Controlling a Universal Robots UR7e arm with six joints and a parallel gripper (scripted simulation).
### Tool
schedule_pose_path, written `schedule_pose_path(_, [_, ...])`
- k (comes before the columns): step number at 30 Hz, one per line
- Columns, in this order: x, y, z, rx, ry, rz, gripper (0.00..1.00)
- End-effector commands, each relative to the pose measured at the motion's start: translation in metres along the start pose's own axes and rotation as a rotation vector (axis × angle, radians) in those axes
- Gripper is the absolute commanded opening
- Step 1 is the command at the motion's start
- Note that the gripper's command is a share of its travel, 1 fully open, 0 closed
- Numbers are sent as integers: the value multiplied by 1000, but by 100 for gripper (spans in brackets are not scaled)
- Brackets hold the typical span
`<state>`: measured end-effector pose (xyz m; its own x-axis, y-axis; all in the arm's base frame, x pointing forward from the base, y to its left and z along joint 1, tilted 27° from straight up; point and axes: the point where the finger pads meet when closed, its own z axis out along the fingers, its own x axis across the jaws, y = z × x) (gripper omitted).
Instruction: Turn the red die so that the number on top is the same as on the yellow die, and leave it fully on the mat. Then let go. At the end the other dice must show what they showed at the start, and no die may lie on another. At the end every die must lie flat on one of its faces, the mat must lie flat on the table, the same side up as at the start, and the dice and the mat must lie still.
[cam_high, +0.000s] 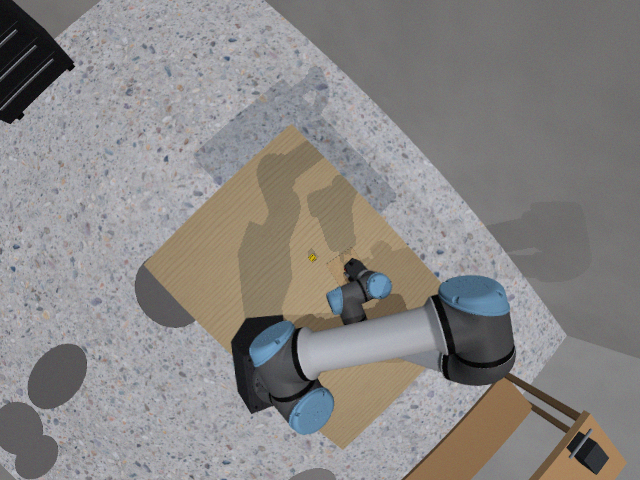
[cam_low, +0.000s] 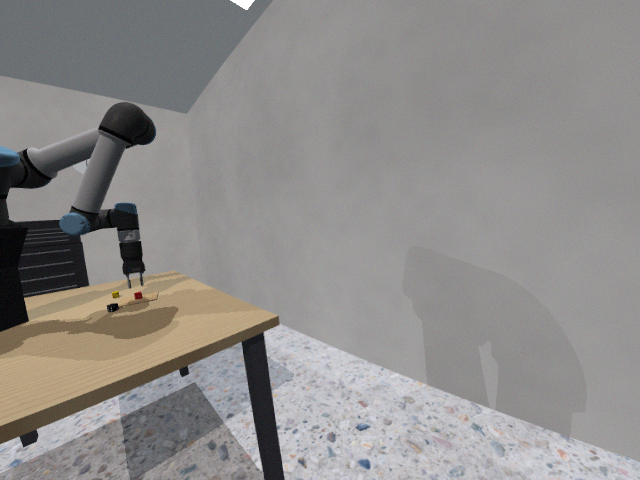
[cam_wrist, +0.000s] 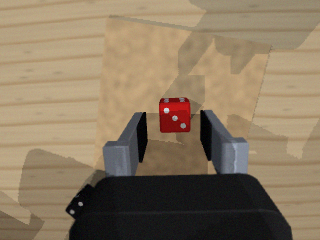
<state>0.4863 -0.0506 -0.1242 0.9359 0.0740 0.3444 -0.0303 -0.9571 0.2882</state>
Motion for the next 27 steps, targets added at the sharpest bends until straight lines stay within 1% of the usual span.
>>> schedule_pose_path(1, [1, 1, 10, -1, 4, 1, 79])
schedule_pose_path(13, [1, 1, 17, -1, 4, 1, 79])
schedule_pose_path(27, [1, 1, 17, -1, 4, 1, 79])
